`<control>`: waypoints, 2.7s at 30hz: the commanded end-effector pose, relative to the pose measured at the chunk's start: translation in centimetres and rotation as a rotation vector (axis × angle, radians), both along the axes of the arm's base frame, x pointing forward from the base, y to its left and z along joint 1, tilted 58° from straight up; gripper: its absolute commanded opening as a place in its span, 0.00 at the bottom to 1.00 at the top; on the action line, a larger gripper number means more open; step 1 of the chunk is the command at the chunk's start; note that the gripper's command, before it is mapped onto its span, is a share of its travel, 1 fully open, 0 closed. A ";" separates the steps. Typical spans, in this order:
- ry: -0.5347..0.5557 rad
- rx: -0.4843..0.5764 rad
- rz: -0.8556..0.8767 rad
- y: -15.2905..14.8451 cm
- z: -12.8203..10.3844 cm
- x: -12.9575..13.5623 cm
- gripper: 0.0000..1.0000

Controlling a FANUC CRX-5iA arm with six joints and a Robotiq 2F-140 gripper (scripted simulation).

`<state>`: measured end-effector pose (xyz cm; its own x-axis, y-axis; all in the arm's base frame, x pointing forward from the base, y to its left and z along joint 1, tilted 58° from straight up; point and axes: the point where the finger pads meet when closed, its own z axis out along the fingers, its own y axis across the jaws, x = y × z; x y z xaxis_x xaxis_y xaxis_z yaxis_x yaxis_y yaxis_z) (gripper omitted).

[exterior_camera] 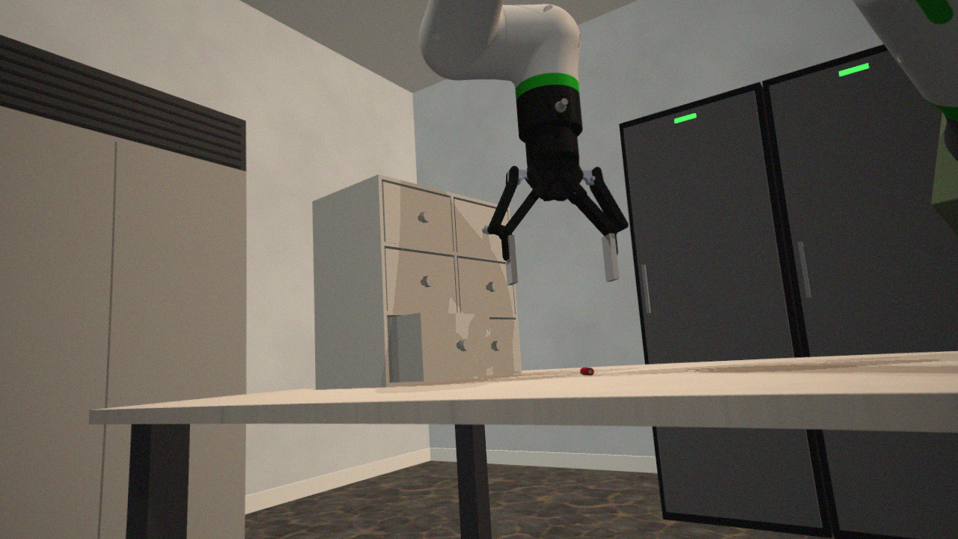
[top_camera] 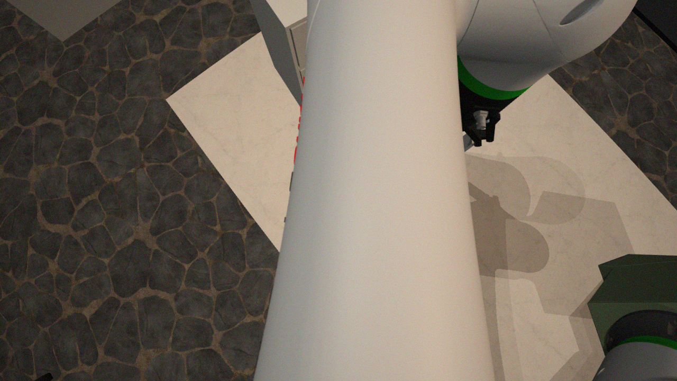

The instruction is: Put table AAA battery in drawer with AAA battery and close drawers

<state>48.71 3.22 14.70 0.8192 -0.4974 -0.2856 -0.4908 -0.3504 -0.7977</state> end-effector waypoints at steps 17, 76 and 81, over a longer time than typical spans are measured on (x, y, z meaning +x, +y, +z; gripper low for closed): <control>0.145 0.054 -0.098 2.0 -3.7 0.0 1.00; 0.145 0.054 -0.098 5.4 -6.0 1.3 0.15; 0.145 0.054 -0.098 6.0 -6.4 1.5 0.15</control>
